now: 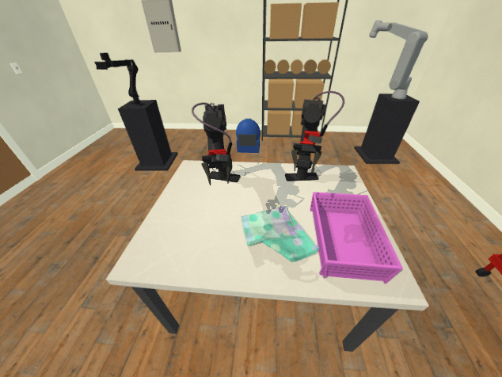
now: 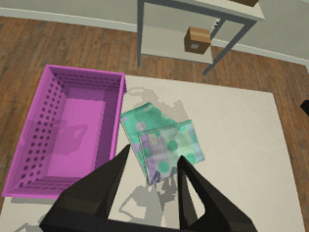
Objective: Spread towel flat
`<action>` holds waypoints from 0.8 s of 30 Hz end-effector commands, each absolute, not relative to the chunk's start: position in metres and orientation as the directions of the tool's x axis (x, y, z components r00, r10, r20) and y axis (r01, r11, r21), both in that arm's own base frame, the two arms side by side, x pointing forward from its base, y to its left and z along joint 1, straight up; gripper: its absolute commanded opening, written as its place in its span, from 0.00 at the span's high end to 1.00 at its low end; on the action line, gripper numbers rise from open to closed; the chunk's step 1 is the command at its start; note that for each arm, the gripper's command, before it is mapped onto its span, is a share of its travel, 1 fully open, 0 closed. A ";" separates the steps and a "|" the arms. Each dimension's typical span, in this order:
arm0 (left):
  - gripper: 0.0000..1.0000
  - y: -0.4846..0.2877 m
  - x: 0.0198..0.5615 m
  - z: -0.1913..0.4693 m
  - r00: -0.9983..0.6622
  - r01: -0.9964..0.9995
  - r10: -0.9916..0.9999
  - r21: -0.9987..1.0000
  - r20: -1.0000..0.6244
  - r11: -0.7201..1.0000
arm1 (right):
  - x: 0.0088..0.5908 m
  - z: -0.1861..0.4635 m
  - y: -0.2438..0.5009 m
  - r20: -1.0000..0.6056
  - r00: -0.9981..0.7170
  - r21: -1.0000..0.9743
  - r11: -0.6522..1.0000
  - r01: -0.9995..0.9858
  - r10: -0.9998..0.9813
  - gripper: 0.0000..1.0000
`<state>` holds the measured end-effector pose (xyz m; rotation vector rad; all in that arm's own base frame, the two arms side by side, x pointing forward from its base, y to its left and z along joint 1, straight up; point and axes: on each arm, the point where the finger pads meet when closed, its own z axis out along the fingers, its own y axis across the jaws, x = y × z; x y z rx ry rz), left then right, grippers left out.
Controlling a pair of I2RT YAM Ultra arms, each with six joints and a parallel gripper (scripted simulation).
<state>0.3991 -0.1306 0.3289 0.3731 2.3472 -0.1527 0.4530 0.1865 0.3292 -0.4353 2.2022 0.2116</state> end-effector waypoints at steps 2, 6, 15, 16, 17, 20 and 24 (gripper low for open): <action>0.36 -0.131 0.399 0.334 -0.670 0.313 0.220 0.000 -0.709 0.950 | 0.452 0.336 0.187 -0.797 -0.558 0.000 0.924 -0.383 -0.231 0.36; 0.36 -0.131 0.399 0.334 -0.670 0.313 0.220 0.000 -0.709 0.950 | 0.452 0.336 0.187 -0.797 -0.558 0.000 0.924 -0.383 -0.231 0.36; 0.66 -0.130 0.411 0.276 -0.823 0.171 0.119 -0.043 -0.556 0.984 | 0.450 0.278 0.213 -0.631 -0.703 0.016 0.900 -0.435 -0.328 0.66; 0.66 -0.130 0.411 0.276 -0.823 0.171 0.119 -0.043 -0.556 0.984 | 0.450 0.278 0.213 -0.631 -0.703 0.016 0.900 -0.435 -0.328 0.66; 0.66 -0.130 0.413 0.267 -0.840 0.152 0.104 -0.047 -0.533 0.987 | 0.450 0.270 0.216 -0.605 -0.720 0.018 0.898 -0.440 -0.340 0.66; 0.66 -0.129 0.417 0.243 -0.886 0.090 0.054 -0.057 -0.461 0.994 | 0.449 0.247 0.224 -0.524 -0.764 0.026 0.890 -0.455 -0.375 0.66; 0.66 -0.129 0.423 0.209 -0.933 0.008 -0.017 -0.068 -0.359 0.998 | 0.447 0.215 0.235 -0.409 -0.810 0.038 0.879 -0.475 -0.420 0.66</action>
